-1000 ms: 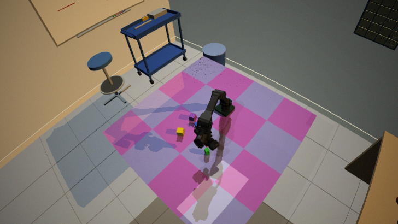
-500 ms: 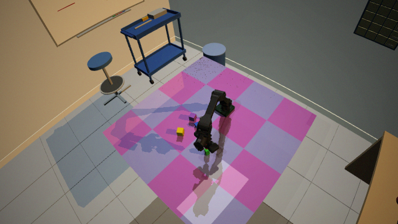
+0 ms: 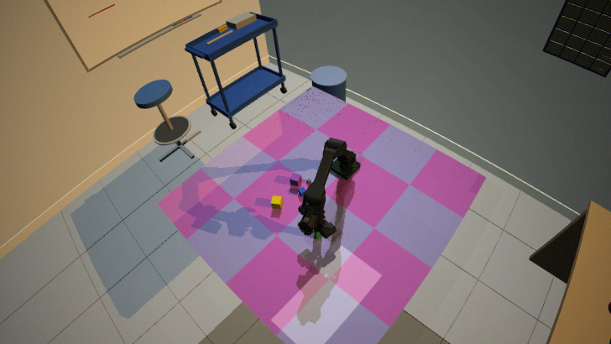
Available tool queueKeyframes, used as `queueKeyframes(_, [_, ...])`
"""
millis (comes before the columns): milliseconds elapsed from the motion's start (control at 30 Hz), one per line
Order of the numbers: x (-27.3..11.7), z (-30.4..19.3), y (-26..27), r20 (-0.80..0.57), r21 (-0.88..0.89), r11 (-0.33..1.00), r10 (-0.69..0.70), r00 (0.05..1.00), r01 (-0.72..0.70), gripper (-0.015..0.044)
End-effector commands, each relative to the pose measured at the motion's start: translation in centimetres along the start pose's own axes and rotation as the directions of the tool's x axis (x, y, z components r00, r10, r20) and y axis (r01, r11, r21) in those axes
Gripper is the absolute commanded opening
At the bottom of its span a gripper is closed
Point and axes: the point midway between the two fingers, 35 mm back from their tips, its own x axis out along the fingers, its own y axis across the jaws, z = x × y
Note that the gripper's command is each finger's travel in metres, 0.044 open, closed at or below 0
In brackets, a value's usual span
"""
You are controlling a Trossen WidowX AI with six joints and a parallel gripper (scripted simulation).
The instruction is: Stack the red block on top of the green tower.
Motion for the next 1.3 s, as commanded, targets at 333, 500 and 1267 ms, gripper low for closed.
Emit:
queueKeyframes(333, [0.37,0.01,-0.06,0.001,-0.005,1.000,-0.003,1.000,0.003,0.0000])
queueKeyframes(500, [0.37,0.01,-0.06,0.001,-0.005,1.000,-0.003,1.000,0.003,0.0000])
queueKeyframes(1267, [0.32,-0.04,-0.03,-0.001,0.000,1.000,-0.001,1.000,0.001,0.0440])
